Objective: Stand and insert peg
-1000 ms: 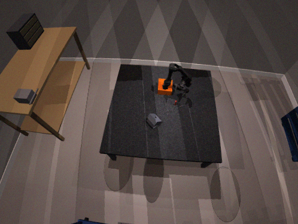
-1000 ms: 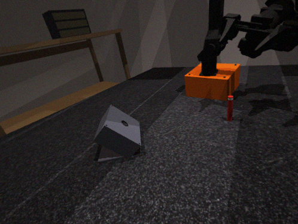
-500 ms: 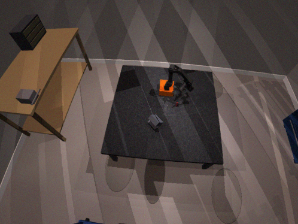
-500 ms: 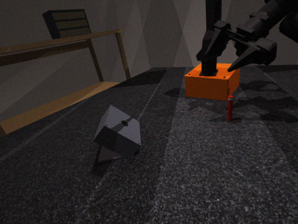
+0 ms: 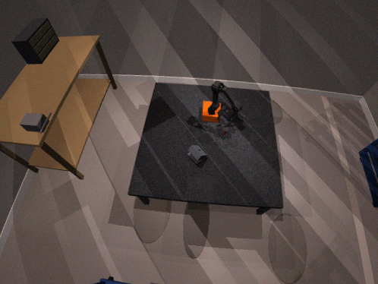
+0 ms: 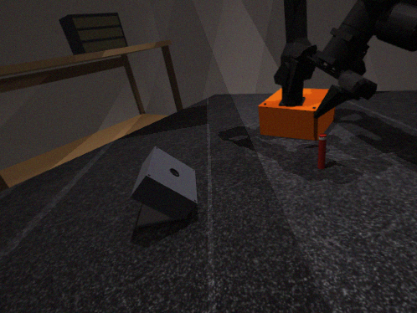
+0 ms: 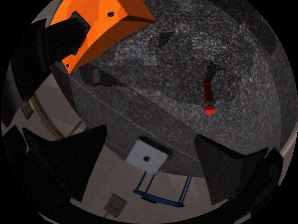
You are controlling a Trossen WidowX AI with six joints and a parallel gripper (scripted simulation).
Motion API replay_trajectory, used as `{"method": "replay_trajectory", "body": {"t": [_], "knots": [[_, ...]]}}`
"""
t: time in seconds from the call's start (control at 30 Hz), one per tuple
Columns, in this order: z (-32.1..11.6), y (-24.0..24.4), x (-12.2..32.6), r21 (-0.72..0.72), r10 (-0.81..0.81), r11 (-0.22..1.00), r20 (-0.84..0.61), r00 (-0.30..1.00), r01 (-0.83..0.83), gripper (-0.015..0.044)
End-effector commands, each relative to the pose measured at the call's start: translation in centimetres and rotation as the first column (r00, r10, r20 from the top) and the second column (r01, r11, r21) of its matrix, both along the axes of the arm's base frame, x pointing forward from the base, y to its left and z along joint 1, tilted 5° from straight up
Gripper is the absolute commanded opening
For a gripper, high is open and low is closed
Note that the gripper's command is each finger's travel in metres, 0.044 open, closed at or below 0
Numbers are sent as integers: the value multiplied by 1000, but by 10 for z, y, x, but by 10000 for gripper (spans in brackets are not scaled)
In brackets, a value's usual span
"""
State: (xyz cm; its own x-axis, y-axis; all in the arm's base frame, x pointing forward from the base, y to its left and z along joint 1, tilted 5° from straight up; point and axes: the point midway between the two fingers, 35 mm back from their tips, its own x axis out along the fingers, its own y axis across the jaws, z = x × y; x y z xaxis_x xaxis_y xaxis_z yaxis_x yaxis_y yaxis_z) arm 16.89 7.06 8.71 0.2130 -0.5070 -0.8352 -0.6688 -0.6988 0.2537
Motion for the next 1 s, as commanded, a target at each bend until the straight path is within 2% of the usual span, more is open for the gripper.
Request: {"method": "replay_trajectory", "body": {"t": [0.0, 0.27, 0.5, 0.97], "knots": [[-3, 6, 4, 115, -11, 993, -58, 998, 18, 440], [-8, 17, 16, 348, 26, 937, -143, 989, 26, 440], [-3, 26, 32, 539, 99, 842, -130, 987, -14, 440], [-8, 28, 35, 557, 85, 831, -125, 988, -1, 440]]}}
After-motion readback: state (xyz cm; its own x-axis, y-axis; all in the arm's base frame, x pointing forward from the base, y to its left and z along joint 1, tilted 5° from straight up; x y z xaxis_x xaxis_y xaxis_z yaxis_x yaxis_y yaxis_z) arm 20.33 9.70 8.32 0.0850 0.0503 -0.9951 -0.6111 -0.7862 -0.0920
